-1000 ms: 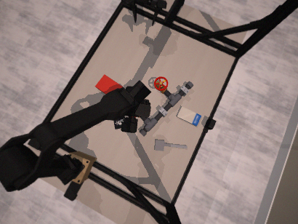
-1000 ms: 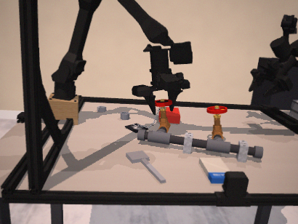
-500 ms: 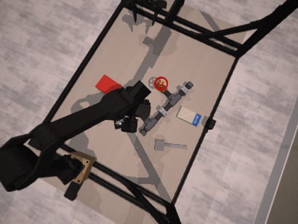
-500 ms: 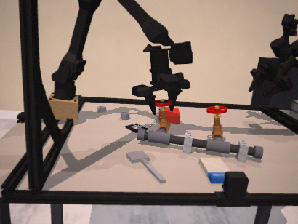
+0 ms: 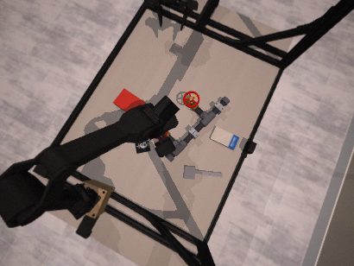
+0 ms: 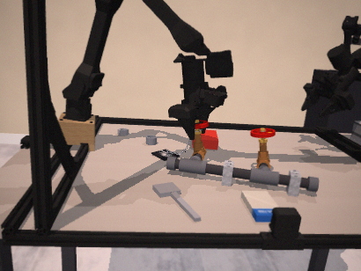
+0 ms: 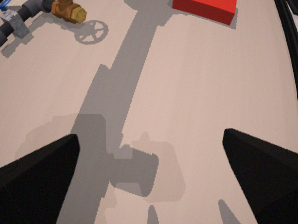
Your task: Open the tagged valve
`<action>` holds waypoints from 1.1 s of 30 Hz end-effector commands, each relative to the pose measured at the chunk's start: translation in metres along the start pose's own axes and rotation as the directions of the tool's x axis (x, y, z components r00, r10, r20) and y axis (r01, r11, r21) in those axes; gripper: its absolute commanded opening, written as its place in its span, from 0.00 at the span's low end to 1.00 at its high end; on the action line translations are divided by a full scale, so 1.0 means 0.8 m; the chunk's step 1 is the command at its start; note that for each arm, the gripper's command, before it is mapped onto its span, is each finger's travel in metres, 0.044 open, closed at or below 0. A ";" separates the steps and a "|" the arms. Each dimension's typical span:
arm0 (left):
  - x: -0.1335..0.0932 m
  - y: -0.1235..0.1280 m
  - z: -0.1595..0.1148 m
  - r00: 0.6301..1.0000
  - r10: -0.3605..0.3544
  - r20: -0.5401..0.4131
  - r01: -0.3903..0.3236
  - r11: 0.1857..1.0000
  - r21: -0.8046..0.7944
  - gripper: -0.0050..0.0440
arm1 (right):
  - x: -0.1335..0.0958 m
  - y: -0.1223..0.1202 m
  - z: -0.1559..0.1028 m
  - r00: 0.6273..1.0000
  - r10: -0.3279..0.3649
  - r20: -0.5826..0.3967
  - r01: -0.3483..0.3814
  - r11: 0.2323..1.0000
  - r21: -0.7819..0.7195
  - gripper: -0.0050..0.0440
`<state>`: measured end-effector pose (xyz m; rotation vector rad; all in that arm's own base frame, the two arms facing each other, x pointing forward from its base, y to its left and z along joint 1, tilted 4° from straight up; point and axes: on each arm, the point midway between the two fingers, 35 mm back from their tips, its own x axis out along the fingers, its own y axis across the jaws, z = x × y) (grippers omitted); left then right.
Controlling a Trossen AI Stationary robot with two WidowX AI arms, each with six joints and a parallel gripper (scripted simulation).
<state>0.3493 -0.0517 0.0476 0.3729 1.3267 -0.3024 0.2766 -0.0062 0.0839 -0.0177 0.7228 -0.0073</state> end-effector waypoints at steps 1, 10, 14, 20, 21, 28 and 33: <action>0.000 0.000 0.000 1.000 0.000 0.001 0.000 0.976 -0.219 0.10 | 0.000 0.000 0.000 1.000 0.000 0.000 0.000 1.000 0.000 0.92; 0.000 0.000 0.000 1.000 0.001 0.001 0.000 0.755 -0.656 0.10 | 0.000 0.000 0.000 1.000 0.000 0.000 0.000 1.000 0.000 0.92; 0.000 0.000 0.000 1.000 0.001 0.001 0.000 0.571 -0.821 0.10 | 0.000 0.000 0.000 1.000 0.000 0.000 0.000 1.000 0.000 0.92; 0.000 0.000 0.000 1.000 0.001 0.001 0.000 0.408 -0.913 0.10 | 0.000 0.000 0.000 1.000 0.000 0.000 0.000 1.000 0.000 0.92; 0.000 0.000 0.000 1.000 0.001 0.001 0.000 0.408 -0.913 0.10 | 0.000 0.000 0.000 1.000 0.000 0.000 0.000 1.000 0.000 0.92; 0.000 0.000 0.000 1.000 0.000 0.000 0.000 0.434 -0.901 0.40 | 0.000 0.000 0.000 1.000 0.000 0.000 0.000 1.000 0.000 0.92; 0.000 0.000 0.000 1.000 0.000 0.000 0.000 0.434 -0.901 0.64 | 0.000 0.000 0.000 1.000 0.000 0.000 0.000 1.000 0.000 0.92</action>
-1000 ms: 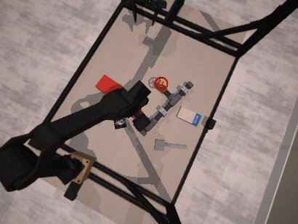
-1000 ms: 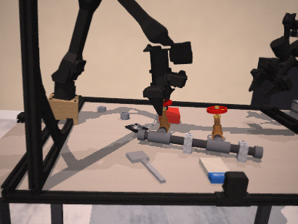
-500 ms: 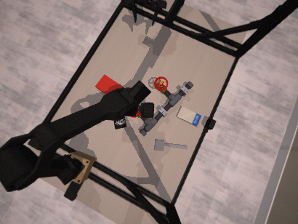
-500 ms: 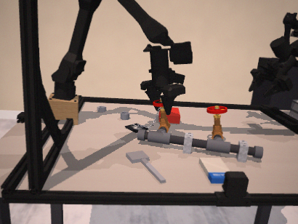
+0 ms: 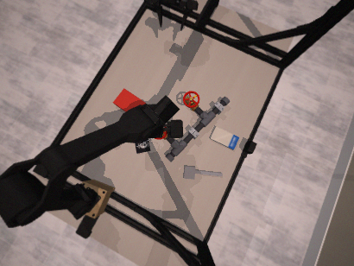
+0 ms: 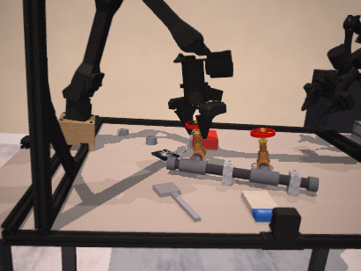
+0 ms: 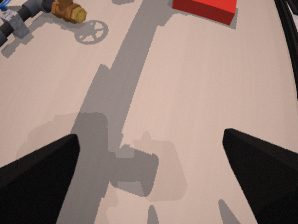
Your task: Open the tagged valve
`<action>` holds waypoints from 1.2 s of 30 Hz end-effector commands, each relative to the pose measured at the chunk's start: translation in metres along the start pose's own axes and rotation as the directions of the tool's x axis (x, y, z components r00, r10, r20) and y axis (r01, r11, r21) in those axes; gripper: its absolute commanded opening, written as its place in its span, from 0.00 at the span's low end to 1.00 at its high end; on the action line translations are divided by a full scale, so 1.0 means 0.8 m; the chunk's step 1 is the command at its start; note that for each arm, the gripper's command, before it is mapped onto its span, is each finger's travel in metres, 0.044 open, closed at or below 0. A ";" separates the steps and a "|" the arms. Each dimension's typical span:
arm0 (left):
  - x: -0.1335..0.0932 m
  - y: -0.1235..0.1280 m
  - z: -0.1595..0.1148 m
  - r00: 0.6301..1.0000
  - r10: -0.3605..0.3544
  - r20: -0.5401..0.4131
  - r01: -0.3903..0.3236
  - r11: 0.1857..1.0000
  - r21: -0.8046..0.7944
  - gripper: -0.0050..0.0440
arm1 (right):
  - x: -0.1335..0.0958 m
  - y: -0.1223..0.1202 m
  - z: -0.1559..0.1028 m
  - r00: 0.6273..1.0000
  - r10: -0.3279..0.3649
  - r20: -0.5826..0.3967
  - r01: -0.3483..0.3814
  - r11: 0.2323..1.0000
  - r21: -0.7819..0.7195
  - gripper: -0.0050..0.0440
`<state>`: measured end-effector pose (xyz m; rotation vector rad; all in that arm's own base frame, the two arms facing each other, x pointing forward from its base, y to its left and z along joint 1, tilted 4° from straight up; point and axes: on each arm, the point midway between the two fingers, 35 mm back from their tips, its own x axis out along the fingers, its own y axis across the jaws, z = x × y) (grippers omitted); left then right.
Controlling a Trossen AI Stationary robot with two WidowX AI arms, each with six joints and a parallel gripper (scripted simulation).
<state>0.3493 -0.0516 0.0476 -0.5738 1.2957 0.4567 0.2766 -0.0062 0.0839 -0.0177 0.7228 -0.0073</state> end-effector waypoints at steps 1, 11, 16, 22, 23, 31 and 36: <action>0.000 0.000 0.000 1.000 0.000 0.000 0.000 1.000 0.003 0.69 | 0.000 0.000 0.000 1.000 0.000 0.000 0.000 1.000 0.000 0.92; 0.000 0.000 0.000 1.000 0.000 0.000 0.000 1.000 0.019 0.92 | 0.000 0.000 0.000 1.000 0.000 0.000 0.000 1.000 0.000 0.92; 0.000 0.000 0.000 1.000 0.000 0.000 0.000 0.929 0.370 0.92 | 0.000 0.000 0.000 1.000 0.000 0.000 0.000 1.000 0.000 0.92; 0.000 0.000 0.000 1.000 0.000 0.000 0.000 0.771 0.637 0.92 | 0.000 0.000 0.000 1.000 0.000 0.000 0.000 1.000 0.000 0.92; 0.000 0.000 0.000 1.000 0.000 0.000 0.000 0.771 0.637 0.92 | 0.000 0.000 0.000 1.000 0.000 0.000 0.000 1.000 0.000 0.92; 0.000 0.000 0.000 1.000 0.001 0.000 0.000 0.315 0.949 0.92 | 0.000 0.000 0.000 1.000 0.000 0.000 0.000 1.000 0.000 0.92; 0.000 0.000 0.000 1.000 0.001 0.000 0.000 0.009 1.000 0.92 | 0.000 0.000 0.000 1.000 0.000 0.000 0.000 1.000 0.000 0.92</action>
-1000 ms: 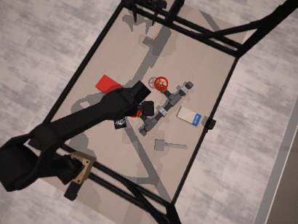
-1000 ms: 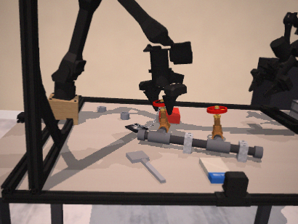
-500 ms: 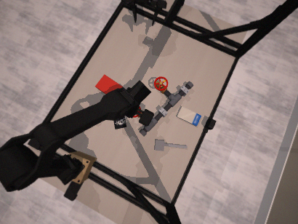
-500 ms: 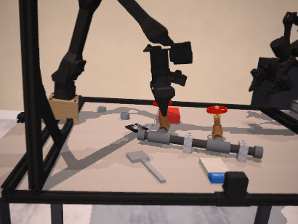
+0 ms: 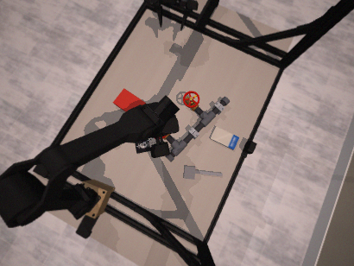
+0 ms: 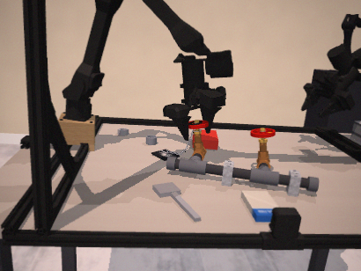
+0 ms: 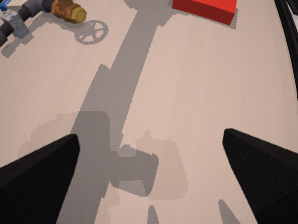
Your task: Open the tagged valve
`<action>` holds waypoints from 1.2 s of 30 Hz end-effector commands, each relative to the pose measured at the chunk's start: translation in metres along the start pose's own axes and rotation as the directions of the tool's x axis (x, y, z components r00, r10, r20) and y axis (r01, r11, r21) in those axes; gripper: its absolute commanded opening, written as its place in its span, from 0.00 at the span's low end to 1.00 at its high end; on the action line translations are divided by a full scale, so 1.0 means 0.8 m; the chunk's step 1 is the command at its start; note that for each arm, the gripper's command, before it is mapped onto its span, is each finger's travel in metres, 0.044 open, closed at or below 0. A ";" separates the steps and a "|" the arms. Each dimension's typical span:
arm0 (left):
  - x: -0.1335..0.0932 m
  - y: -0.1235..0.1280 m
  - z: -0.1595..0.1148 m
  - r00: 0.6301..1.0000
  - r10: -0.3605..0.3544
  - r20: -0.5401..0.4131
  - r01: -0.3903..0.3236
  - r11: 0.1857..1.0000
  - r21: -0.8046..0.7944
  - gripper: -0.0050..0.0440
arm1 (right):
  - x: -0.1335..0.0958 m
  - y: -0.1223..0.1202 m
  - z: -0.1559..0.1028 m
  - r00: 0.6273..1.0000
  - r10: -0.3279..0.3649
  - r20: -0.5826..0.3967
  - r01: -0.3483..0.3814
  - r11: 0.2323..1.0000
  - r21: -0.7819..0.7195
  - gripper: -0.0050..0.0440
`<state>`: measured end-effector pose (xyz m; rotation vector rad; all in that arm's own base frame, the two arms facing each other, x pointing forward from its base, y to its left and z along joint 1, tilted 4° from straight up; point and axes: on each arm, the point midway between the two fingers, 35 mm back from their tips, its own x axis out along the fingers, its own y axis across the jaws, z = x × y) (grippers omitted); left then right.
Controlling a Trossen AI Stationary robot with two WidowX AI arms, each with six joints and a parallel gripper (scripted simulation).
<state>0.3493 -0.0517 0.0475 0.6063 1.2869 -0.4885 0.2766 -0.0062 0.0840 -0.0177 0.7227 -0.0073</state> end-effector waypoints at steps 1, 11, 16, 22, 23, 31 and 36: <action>0.000 0.000 0.000 1.000 0.000 -0.001 0.000 0.976 0.219 0.92 | 0.000 0.000 0.000 1.000 0.000 0.000 0.000 1.000 0.000 0.92; 0.000 0.000 0.000 1.000 0.000 -0.001 0.000 0.952 0.307 0.82 | 0.000 0.000 0.000 1.000 0.000 0.000 0.000 1.000 0.000 0.92; 0.000 0.000 0.000 1.000 0.000 -0.001 0.000 0.952 0.307 0.58 | 0.000 0.000 0.000 1.000 0.000 0.000 0.000 1.000 0.000 0.92; 0.000 0.000 0.000 1.000 0.000 -0.001 0.000 0.952 0.307 0.48 | 0.000 0.000 0.000 1.000 0.000 0.000 0.000 1.000 0.000 0.92; 0.000 0.000 0.000 1.000 0.000 -0.001 0.000 0.952 0.307 0.43 | 0.000 0.000 0.000 1.000 0.000 0.000 0.000 1.000 0.000 0.92; 0.000 0.000 0.000 1.000 0.000 -0.001 0.000 0.952 0.307 0.10 | 0.000 0.000 0.000 1.000 0.000 0.000 0.000 1.000 0.000 0.92; 0.000 0.000 0.000 1.000 0.000 -0.001 0.000 0.952 0.307 0.10 | 0.000 0.000 0.000 1.000 0.000 0.000 0.000 1.000 0.000 0.92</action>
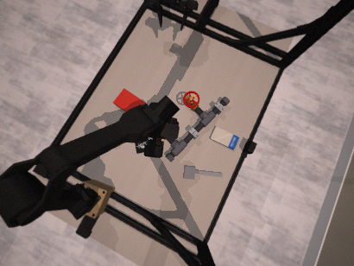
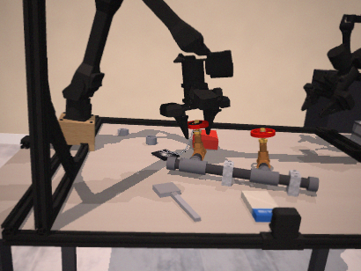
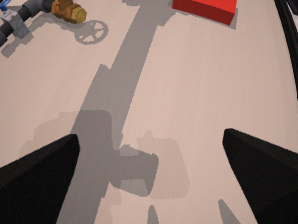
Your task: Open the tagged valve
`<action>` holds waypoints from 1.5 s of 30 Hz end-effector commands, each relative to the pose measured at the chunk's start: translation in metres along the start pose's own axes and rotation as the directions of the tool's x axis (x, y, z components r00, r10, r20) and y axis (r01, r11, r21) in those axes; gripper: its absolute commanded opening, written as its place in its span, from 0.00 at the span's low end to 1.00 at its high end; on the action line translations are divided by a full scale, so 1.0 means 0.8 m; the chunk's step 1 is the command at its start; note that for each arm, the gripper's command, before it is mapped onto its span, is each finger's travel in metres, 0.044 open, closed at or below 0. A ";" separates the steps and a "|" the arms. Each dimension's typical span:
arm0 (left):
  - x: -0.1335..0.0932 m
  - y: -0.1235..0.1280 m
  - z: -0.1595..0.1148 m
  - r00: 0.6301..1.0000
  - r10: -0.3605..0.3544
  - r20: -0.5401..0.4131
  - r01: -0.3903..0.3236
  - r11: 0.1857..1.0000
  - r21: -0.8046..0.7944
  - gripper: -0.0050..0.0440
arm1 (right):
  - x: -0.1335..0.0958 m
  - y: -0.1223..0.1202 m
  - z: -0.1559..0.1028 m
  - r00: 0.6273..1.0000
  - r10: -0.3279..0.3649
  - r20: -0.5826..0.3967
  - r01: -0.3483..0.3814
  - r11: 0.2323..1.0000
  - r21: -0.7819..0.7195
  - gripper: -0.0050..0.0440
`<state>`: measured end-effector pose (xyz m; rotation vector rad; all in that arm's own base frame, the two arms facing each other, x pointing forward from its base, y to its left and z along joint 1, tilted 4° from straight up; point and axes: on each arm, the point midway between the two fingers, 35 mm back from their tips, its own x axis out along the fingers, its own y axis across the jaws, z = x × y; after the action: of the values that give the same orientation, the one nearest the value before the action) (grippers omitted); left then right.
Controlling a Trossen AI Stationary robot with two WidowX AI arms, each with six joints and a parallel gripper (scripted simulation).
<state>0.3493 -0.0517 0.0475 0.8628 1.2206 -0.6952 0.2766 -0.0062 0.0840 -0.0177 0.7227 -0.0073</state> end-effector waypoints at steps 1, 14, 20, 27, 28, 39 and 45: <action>0.000 0.000 0.000 1.000 0.001 -0.001 -0.001 1.000 0.003 0.10 | 0.000 0.000 0.000 1.000 0.000 0.000 0.000 1.000 0.000 0.92; 0.000 0.000 0.000 1.000 0.001 0.001 0.000 0.733 -0.681 0.10 | 0.000 0.000 0.000 1.000 0.000 0.000 0.000 1.000 0.000 0.92; 0.000 0.000 0.000 1.000 0.001 0.001 0.000 0.513 -0.858 0.10 | 0.000 0.000 0.000 1.000 0.000 0.000 0.000 1.000 0.000 0.92; 0.000 0.000 0.000 1.000 0.002 0.000 0.000 0.080 -0.997 0.10 | 0.000 0.000 0.000 1.000 0.000 0.000 0.000 1.000 0.000 0.92; 0.000 0.000 0.000 1.000 0.002 0.000 0.000 0.018 -1.000 0.10 | 0.000 0.000 0.000 1.000 0.000 0.000 0.000 1.000 0.000 0.92; 0.000 0.000 0.000 1.000 0.001 0.000 0.000 -0.141 -0.990 0.25 | 0.000 0.000 0.000 1.000 0.000 0.000 0.000 1.000 0.000 0.92; 0.000 0.000 0.000 1.000 0.001 0.000 0.000 -0.141 -0.990 0.54 | 0.000 0.000 0.000 1.000 0.000 0.000 0.000 1.000 0.000 0.92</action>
<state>0.3494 -0.0516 0.0474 -0.5763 1.2954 0.4586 0.2766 -0.0062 0.0840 -0.0177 0.7226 -0.0073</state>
